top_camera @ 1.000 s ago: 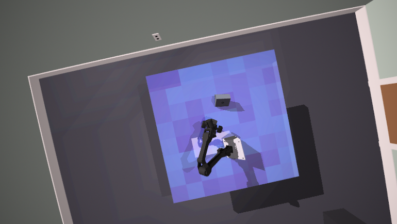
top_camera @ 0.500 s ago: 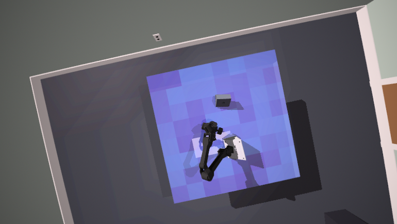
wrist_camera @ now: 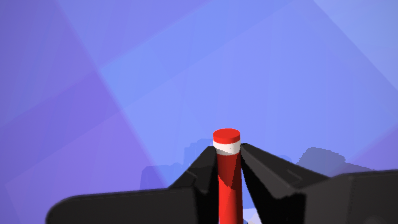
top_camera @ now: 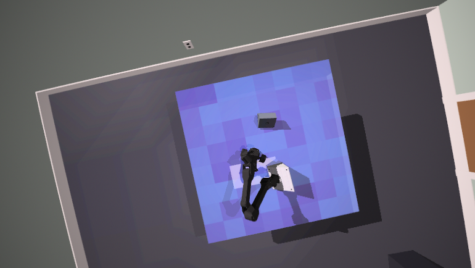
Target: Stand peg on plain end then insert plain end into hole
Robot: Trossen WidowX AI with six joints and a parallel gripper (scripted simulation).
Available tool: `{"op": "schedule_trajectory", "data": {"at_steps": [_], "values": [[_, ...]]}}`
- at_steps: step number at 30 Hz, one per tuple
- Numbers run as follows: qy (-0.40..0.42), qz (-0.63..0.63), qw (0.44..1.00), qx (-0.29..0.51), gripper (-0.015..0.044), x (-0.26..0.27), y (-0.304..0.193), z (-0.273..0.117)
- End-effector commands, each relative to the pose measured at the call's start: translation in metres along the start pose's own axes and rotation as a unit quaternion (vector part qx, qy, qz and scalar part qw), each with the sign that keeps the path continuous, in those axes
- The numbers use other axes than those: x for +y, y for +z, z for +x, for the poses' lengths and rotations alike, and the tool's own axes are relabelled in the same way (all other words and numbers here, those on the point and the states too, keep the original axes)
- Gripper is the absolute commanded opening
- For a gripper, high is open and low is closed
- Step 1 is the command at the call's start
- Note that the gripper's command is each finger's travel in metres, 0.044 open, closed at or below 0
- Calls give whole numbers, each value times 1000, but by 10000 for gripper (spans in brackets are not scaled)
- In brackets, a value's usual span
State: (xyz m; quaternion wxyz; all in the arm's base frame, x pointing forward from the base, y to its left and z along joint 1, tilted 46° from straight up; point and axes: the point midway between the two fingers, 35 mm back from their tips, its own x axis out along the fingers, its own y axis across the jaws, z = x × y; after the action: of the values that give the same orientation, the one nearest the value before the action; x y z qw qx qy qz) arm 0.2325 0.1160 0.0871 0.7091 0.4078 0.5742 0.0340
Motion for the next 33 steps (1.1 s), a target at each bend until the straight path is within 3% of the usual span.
{"op": "schedule_trajectory", "data": {"at_steps": [1, 33], "values": [[0, 1, 1000, -16, 49, -2, -2, -2], [1, 3, 988, -154, 49, -1, -16, -20]]}}
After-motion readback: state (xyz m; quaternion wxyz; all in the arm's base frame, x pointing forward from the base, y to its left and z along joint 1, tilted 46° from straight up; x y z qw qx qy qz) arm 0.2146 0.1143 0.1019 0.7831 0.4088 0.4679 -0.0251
